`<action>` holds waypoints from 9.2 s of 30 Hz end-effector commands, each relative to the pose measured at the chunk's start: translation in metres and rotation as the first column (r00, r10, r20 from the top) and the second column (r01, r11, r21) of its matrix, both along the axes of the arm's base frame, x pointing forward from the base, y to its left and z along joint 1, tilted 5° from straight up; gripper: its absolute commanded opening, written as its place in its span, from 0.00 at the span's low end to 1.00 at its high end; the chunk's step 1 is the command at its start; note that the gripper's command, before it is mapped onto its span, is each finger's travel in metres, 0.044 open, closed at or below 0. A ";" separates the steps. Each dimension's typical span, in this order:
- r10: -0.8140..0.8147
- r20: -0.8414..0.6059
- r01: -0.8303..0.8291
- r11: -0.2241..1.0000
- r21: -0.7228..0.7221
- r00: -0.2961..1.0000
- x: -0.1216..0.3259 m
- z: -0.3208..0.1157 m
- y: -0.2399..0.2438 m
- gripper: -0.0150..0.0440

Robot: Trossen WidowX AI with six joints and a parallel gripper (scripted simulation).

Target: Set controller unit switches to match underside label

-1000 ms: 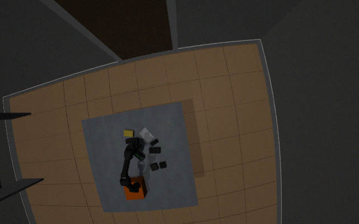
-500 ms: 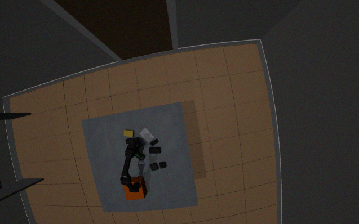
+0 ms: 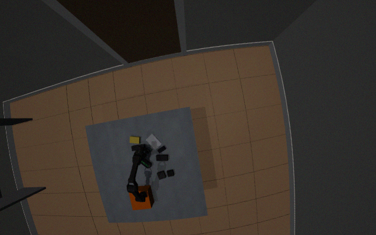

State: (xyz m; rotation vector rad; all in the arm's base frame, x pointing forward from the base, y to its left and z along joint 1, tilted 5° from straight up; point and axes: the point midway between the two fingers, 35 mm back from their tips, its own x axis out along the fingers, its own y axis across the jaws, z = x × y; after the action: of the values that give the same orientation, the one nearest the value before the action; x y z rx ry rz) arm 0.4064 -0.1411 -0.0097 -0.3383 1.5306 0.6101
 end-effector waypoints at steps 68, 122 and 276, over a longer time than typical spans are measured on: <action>0.003 -0.015 -0.003 1.000 0.013 1.000 -0.022 -0.017 0.031 0.25; 0.004 -0.016 -0.003 1.000 0.015 1.000 -0.035 -0.020 0.047 0.25; 0.368 0.269 -0.215 0.860 -0.463 0.890 -0.154 -0.031 0.027 0.25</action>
State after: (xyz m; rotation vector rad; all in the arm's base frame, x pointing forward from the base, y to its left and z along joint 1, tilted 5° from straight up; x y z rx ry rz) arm 0.2442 -0.1080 -0.0424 -0.9768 1.2678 0.4299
